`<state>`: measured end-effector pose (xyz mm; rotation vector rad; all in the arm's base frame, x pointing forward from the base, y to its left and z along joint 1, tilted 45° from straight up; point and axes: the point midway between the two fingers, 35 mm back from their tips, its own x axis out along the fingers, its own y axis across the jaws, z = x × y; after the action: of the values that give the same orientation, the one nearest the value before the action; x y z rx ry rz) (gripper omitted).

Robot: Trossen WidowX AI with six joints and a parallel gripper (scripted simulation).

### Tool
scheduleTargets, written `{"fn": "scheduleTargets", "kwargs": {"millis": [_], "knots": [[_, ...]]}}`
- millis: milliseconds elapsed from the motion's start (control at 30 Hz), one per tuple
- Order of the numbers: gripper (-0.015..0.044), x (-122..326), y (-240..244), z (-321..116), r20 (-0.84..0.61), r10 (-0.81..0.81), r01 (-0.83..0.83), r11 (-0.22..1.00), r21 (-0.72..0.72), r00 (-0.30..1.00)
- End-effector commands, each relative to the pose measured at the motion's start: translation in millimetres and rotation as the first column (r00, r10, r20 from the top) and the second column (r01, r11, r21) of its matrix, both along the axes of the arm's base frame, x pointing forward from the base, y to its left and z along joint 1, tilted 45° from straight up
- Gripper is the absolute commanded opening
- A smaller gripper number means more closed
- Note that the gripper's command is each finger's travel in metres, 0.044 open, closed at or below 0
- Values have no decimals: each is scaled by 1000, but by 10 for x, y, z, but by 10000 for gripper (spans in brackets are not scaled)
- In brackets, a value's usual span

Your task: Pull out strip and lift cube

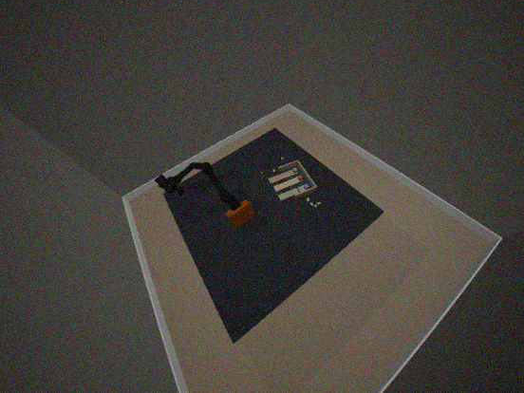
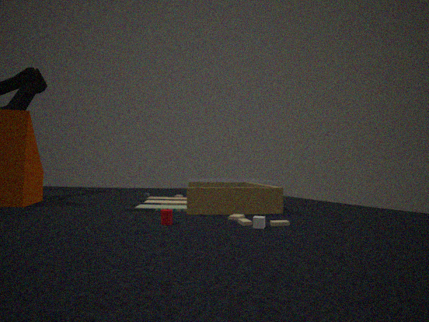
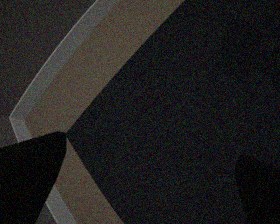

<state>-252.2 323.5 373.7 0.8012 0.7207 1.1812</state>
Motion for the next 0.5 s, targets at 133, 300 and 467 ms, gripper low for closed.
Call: {"fn": "scheduleTargets", "kwargs": {"millis": [133, 300, 467], "knots": [[400, 424, 362, -51, 36, -65, 66, 998, -22, 997], [400, 1113, 767, -125, 86, -156, 160, 986, -49, 984], [400, 1884, 1028, -197, 138, -243, 255, 964, -72, 960]]}}
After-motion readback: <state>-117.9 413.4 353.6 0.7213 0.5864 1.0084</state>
